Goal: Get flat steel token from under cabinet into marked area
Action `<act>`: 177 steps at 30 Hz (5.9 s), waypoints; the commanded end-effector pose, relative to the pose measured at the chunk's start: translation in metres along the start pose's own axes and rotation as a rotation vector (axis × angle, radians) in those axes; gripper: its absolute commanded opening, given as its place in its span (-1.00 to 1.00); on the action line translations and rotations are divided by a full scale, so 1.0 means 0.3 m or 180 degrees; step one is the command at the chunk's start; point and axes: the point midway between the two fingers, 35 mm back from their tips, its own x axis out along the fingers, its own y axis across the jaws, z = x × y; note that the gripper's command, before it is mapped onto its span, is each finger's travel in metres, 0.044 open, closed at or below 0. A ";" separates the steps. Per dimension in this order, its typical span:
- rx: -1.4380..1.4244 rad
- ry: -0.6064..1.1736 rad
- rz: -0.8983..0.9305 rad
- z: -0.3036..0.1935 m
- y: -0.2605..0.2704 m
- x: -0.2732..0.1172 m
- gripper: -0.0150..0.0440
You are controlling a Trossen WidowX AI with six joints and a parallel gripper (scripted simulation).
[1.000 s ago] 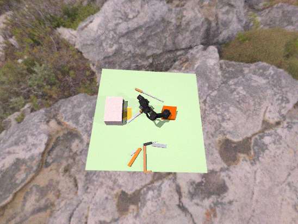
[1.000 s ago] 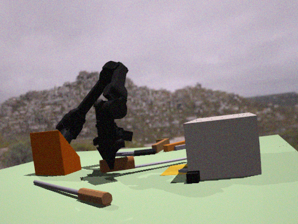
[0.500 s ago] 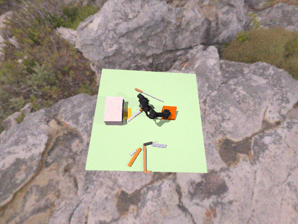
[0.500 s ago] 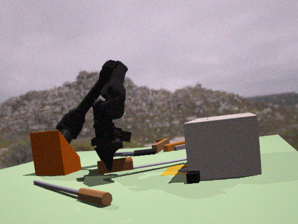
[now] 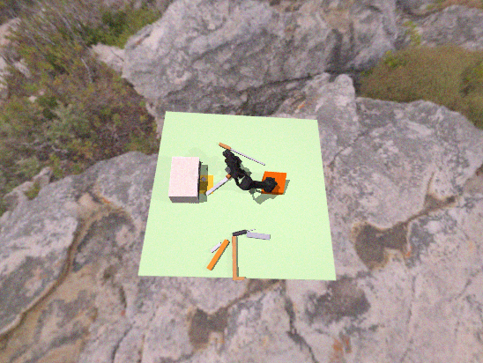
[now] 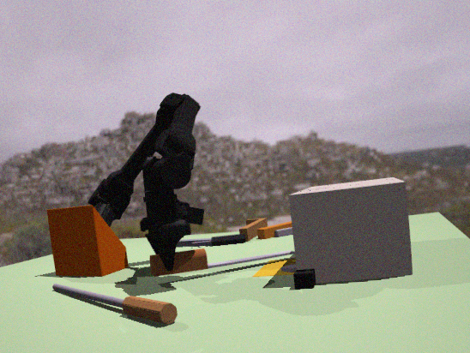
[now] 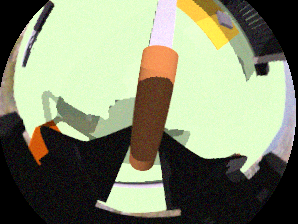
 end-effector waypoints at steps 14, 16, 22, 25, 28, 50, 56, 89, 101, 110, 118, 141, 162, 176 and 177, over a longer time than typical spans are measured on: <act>-0.0018 -0.0037 -0.0045 -0.033 -0.064 -0.015 -0.49; -0.0018 -0.0037 -0.0045 -0.038 -0.069 -0.015 -0.49; -0.0019 -0.0036 -0.0047 -0.050 -0.087 -0.015 -0.49; -0.0019 -0.0036 -0.0047 -0.057 -0.095 -0.016 -0.49; -0.0019 -0.0036 -0.0048 -0.063 -0.104 -0.016 -0.49; -0.0021 -0.0034 -0.0052 -0.107 -0.168 -0.017 -0.49; -0.0022 -0.0033 -0.0053 -0.118 -0.184 -0.018 -0.49; -0.0024 -0.0030 -0.0059 -0.173 -0.270 -0.021 -0.49; -0.0025 -0.0029 -0.0062 -0.190 -0.299 -0.022 -0.49; -0.0026 -0.0029 -0.0063 -0.203 -0.321 -0.023 -0.49; -0.0026 -0.0028 -0.0064 -0.213 -0.339 -0.023 -0.49; -0.0028 -0.0027 -0.0068 -0.240 -0.389 -0.025 -0.49; -0.0028 -0.0027 -0.0067 -0.247 -0.388 -0.003 -0.49; -0.0028 -0.0028 -0.0066 -0.249 -0.380 0.020 -0.49; -0.0028 -0.0028 -0.0066 -0.249 -0.380 0.020 -0.49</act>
